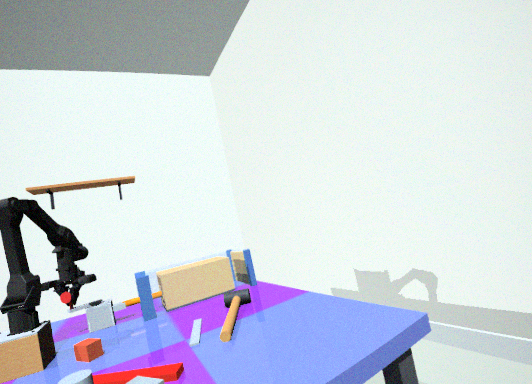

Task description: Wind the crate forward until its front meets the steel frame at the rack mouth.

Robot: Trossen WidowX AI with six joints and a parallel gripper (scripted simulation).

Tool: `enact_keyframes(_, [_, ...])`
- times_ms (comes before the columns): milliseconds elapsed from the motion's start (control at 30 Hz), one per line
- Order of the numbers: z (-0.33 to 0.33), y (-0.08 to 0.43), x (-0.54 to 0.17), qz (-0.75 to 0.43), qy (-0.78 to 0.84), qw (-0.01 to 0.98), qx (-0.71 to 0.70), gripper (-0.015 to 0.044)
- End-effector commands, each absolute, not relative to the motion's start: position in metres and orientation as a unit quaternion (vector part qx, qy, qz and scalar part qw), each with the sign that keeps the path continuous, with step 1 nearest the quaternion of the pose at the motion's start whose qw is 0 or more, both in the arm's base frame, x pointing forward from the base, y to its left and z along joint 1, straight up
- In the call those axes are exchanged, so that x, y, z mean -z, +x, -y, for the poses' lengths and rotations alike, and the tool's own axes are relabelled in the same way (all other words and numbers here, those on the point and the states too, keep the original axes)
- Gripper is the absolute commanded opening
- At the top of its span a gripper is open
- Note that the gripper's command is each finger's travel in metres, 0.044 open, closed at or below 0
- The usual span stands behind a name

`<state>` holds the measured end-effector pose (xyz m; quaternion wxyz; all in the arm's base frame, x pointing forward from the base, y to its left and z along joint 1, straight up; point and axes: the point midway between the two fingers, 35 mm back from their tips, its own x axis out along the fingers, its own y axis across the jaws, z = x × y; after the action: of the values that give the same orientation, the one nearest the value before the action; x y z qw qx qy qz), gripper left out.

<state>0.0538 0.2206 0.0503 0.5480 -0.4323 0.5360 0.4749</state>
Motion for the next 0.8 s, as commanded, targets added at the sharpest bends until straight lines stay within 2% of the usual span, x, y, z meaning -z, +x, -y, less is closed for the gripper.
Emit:
enact_keyframes(0, [-0.207, 0.065, -0.050, -0.541, -0.442, 0.553, -0.455, 0.0000])
enact_keyframes(767, [-0.194, 0.085, -0.050, -0.541, -0.443, 0.553, -0.454, 0.0000])
